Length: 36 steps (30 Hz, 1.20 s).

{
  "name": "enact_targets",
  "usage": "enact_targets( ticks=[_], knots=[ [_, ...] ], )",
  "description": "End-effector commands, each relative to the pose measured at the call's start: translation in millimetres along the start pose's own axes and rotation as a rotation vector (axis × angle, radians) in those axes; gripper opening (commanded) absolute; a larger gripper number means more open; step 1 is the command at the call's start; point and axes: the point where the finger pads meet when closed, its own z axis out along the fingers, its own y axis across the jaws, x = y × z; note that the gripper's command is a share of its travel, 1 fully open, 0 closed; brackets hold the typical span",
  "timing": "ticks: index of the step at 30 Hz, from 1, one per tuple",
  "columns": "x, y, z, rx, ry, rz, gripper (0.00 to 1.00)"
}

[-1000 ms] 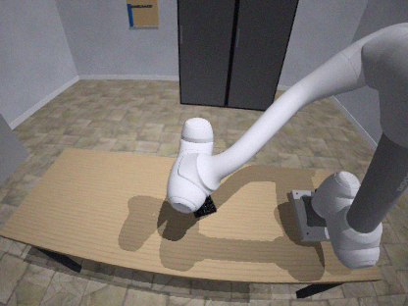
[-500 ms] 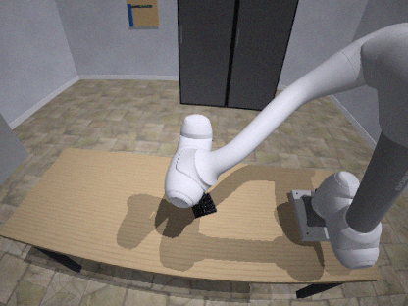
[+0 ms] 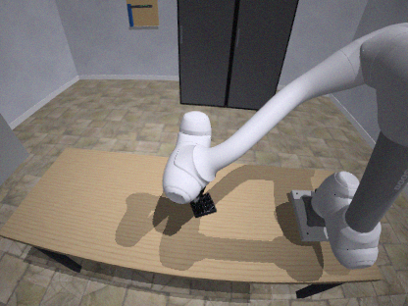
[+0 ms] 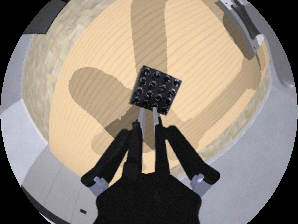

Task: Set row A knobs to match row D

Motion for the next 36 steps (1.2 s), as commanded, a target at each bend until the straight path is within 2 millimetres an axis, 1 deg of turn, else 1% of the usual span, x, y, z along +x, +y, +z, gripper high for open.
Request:
enact_targets(
  ticks=[1, 6, 8, 11, 36],
  knots=[
    [0.8, -4.5, -6.4, 0.006, 0.006, 0.156, 0.12],
    [2.1, -7.4, -8.7, 0.006, 0.005, 0.323, 0.12],
    [2.1, -7.4, -8.7, 0.006, 0.005, 0.323, 0.12],
    [2.7, -8.7, -9.7, 0.006, 0.005, 0.400, 0.12],
    [2.7, -8.8, -9.8, 0.006, 0.005, 0.408, 0.12]
  ],
)
